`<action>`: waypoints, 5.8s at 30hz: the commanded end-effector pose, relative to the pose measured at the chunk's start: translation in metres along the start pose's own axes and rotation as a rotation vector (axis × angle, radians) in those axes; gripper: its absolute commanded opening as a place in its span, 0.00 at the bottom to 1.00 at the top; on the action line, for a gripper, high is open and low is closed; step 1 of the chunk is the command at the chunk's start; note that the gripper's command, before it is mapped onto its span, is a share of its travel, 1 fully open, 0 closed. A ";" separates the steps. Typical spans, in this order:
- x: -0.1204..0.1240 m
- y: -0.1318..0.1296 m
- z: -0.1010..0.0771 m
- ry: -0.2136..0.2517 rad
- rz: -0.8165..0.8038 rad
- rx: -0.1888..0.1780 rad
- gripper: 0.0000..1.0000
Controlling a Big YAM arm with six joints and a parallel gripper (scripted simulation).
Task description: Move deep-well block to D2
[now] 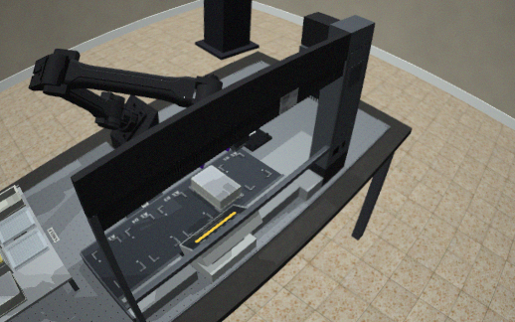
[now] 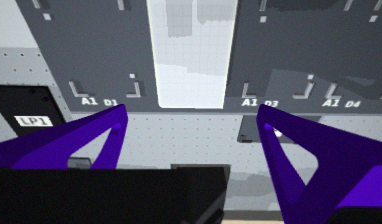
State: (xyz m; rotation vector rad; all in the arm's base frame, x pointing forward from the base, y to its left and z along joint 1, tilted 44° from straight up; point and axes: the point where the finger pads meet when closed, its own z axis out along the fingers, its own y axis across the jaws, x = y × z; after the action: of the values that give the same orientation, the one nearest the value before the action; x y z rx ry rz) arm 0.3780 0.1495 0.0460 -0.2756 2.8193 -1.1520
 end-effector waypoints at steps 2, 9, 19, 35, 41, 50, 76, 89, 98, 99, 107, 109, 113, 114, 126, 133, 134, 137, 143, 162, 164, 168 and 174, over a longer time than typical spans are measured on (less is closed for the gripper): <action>-0.019 0.003 -0.037 -0.060 0.034 -0.029 1.00; -0.019 0.002 -0.047 -0.062 0.037 -0.032 1.00; -0.017 0.001 -0.065 -0.063 0.038 -0.035 1.00; -0.017 0.001 -0.072 -0.050 0.037 -0.028 1.00; -0.017 0.001 -0.072 -0.050 0.035 -0.028 1.00; -0.017 0.001 -0.072 -0.050 0.035 -0.028 1.00; 0.037 0.004 -0.062 -0.044 -0.162 -0.018 0.00; 0.080 0.003 -0.049 -0.006 -0.412 0.003 0.00; 0.078 -0.001 -0.049 -0.007 -0.536 -0.004 0.00; 0.078 -0.001 -0.049 -0.007 -0.556 -0.004 0.00; 0.078 -0.001 -0.049 -0.007 -0.716 -0.004 0.00; 0.078 -0.001 -0.049 -0.007 -0.746 -0.004 0.00; 0.078 -0.001 -0.049 -0.007 -0.746 -0.004 0.00; 0.078 -0.001 -0.049 -0.007 -0.746 -0.004 0.00; 0.078 -0.001 -0.049 -0.007 -0.744 -0.004 0.00; 0.078 -0.001 -0.049 -0.007 -0.744 -0.004 0.00; 0.078 -0.001 -0.049 -0.007 -0.744 -0.004 0.00; 0.078 -0.001 -0.049 -0.007 -0.744 -0.004 0.00; 0.078 -0.001 -0.049 -0.007 -0.744 -0.004 0.00; 0.157 0.002 -0.056 -0.028 -1.063 0.001 0.00; 0.164 0.002 -0.055 -0.028 -1.103 0.002 0.00; 0.162 0.001 -0.049 -0.004 -1.175 0.001 0.00; 0.162 0.001 -0.049 -0.004 -1.295 0.001 0.00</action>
State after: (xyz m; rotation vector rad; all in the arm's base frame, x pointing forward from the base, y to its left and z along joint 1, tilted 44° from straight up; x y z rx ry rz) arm 0.2136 0.1539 0.0781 -2.1141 2.5077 -1.1813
